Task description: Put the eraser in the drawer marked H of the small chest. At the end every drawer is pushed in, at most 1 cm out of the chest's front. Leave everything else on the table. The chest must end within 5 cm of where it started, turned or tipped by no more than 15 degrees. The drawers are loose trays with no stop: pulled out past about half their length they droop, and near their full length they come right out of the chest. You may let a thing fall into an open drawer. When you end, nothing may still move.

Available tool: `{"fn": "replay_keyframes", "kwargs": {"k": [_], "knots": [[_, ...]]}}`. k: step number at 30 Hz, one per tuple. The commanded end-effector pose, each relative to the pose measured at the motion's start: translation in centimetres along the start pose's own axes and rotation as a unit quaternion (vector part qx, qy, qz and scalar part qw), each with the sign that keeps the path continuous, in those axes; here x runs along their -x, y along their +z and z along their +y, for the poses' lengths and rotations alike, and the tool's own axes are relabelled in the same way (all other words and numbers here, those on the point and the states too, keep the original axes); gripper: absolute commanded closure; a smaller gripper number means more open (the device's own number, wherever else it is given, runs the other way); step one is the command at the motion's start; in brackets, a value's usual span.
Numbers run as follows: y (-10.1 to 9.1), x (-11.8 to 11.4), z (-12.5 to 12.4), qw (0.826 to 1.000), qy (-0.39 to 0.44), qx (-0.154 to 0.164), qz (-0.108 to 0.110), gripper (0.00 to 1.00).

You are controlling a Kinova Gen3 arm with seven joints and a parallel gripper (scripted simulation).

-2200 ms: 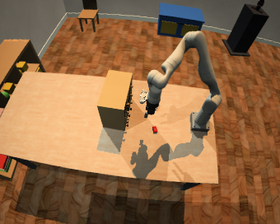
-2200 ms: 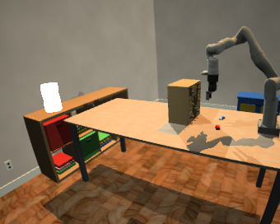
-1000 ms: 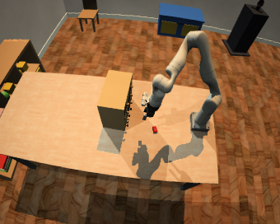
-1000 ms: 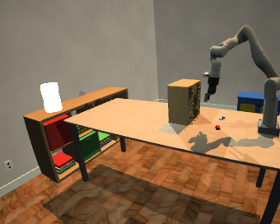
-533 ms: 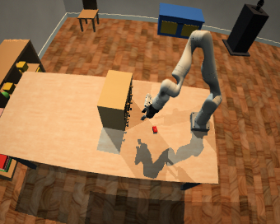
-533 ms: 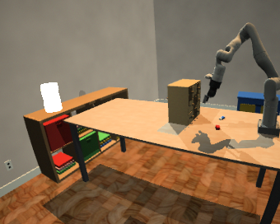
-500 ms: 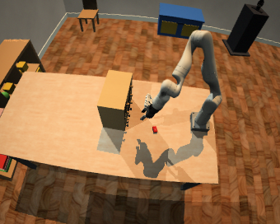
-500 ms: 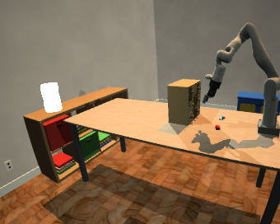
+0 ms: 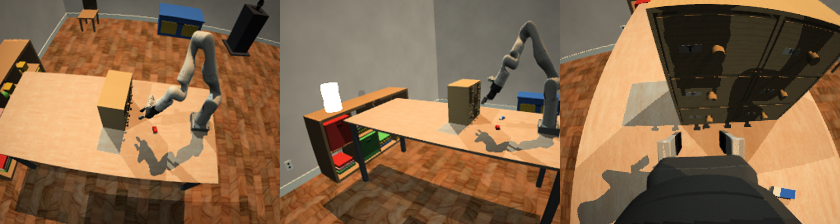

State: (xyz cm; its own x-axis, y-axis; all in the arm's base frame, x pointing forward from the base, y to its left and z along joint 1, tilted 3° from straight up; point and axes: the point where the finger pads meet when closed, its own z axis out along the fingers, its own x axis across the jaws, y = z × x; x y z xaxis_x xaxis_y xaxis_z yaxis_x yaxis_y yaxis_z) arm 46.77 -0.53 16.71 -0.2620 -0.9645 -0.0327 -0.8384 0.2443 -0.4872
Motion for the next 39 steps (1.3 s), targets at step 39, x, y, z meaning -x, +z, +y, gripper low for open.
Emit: {"fn": "replay_keyframes", "kwargs": {"k": [39], "knots": [[4.5,0.9,-0.1,0.977,-0.005,-0.213,-0.005,0.0]]}}
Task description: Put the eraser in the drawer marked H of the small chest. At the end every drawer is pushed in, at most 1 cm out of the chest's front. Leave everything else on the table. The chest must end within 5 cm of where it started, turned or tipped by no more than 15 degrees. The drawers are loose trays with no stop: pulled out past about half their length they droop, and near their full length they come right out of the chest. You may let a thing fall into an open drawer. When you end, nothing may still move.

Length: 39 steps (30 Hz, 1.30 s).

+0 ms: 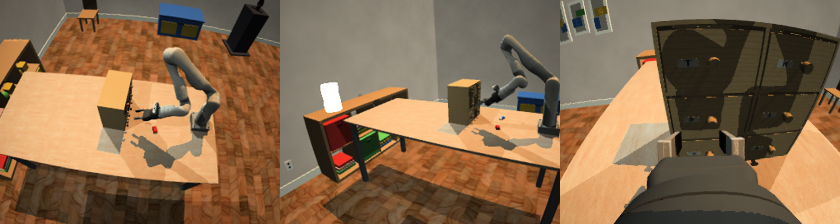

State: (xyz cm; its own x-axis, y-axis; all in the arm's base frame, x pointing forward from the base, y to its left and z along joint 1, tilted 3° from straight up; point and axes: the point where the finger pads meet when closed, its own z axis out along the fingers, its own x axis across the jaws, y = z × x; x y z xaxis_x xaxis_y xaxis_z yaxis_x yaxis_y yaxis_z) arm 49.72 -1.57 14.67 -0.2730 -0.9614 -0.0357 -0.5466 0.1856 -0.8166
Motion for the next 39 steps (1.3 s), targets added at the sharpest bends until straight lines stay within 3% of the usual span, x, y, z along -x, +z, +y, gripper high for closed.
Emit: {"fn": "replay_keyframes", "kwargs": {"k": [1,10,39], "knots": [[0.5,1.2,2.0,1.0,-0.008,0.003,-0.01,0.0],[1.5,1.5,2.2,0.999,-0.005,-0.047,-0.01,0.0],[3.0,1.3,3.1,0.991,-0.004,-0.135,-0.01,0.0]]}}
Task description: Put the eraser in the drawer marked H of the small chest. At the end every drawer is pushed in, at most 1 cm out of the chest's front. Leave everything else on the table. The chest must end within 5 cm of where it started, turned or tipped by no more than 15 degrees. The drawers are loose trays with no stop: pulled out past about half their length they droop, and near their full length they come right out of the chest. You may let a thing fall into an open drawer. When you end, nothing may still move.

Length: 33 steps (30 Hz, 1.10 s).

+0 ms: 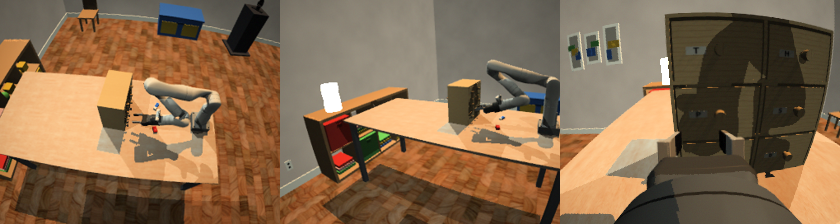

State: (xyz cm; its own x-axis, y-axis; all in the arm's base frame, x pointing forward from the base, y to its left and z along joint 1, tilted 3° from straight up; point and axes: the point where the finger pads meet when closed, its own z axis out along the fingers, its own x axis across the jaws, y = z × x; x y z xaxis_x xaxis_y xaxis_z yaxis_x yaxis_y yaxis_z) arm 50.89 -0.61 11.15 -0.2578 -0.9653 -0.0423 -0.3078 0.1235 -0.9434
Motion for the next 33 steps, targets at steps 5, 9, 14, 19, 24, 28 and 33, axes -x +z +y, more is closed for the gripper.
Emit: {"fn": "replay_keyframes", "kwargs": {"k": [5,9,14,19,24,28,33], "knots": [[0.05,0.25,0.76,1.0,-0.004,-0.005,-0.005,0.0],[0.06,0.27,0.76,1.0,-0.004,-0.007,-0.006,0.0],[0.08,0.31,0.76,1.0,-0.005,-0.011,-0.007,0.0],[0.08,0.32,0.76,1.0,-0.005,-0.012,-0.008,0.0],[0.08,0.33,0.76,1.0,-0.005,-0.012,-0.008,0.0],[0.08,0.33,0.76,1.0,-0.005,-0.012,-0.008,0.0],[0.08,0.33,0.76,1.0,-0.005,-0.012,-0.008,0.0]]}}
